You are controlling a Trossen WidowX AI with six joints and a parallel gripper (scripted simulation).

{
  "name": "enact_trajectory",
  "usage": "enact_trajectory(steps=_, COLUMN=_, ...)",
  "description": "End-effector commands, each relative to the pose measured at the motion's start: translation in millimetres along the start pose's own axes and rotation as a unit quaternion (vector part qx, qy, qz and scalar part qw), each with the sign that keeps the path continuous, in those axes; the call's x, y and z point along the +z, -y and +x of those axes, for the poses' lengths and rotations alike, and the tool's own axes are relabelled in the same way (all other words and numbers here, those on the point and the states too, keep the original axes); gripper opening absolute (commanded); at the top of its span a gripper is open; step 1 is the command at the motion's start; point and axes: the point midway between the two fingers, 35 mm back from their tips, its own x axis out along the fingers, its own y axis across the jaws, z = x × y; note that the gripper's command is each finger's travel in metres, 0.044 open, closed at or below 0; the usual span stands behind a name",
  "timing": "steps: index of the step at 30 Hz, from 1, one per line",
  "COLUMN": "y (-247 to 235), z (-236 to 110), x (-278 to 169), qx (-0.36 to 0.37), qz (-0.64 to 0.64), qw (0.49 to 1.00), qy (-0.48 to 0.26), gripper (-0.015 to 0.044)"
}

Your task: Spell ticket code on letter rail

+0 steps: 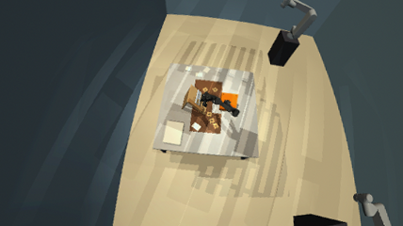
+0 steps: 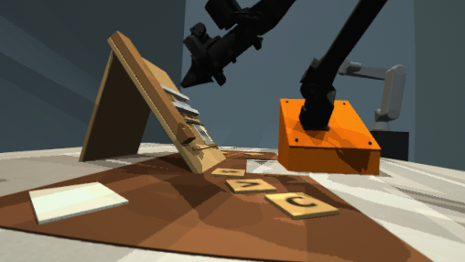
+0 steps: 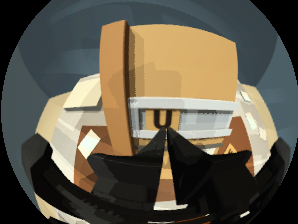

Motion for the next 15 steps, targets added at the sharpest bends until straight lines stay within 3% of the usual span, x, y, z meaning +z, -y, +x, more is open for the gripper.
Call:
enact_trajectory(steps=1, y=0, z=0, x=0, qx=0.000, qz=0.000, qw=1.000, qy=0.000, gripper=0.0000)
enact_trajectory(steps=5, y=2, z=2, x=1, qx=-0.005, qz=-0.002, qw=1.000, qy=-0.013, gripper=0.0000)
enact_trajectory(steps=15, y=27, z=19, x=13, qx=-0.033, qz=-0.014, qw=0.976, qy=-0.216, gripper=0.0000)
